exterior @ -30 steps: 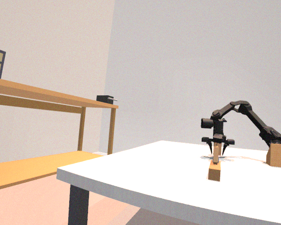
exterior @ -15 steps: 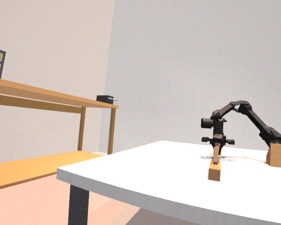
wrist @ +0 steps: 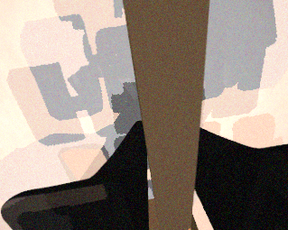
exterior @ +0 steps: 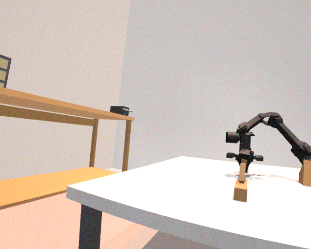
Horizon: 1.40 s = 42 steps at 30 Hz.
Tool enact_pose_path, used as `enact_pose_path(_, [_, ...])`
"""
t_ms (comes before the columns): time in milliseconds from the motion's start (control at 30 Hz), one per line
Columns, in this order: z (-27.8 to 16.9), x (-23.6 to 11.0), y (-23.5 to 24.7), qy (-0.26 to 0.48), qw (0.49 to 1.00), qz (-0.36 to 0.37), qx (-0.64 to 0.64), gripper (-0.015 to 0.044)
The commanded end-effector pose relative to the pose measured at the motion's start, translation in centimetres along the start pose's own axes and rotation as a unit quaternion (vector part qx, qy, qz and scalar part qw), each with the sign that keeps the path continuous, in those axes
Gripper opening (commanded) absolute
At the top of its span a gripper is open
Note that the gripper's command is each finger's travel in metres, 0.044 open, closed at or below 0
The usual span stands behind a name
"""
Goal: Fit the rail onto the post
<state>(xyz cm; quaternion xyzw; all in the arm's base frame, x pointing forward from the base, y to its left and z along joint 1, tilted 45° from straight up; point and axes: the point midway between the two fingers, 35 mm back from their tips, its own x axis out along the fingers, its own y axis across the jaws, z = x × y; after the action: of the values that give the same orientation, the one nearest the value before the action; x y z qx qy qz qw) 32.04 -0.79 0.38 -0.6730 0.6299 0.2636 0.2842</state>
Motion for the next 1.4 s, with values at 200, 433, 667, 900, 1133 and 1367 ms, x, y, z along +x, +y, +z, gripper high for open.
enact_pose_path(200, [0.0, -0.6, 0.0, 0.002, 1.000, -0.001, -0.001, 0.0000])
enact_pose_path(433, [0.0, -0.9, -0.1, 0.002, 1.000, -0.001, -0.001, 0.0000])
enact_pose_path(667, [0.0, -1.3, -0.2, 0.002, 1.000, -0.001, -0.001, 0.0000])
enact_pose_path(900, [0.0, -1.6, -0.2, 0.002, 1.000, -0.001, -0.001, 0.0000])
enact_pose_path(1133, [0.0, -2.0, -0.2, 0.002, 1.000, -0.001, -0.001, 0.0000])
enact_pose_path(1367, [0.0, -2.3, -0.3, 0.002, 1.000, -0.001, -0.001, 0.0000])
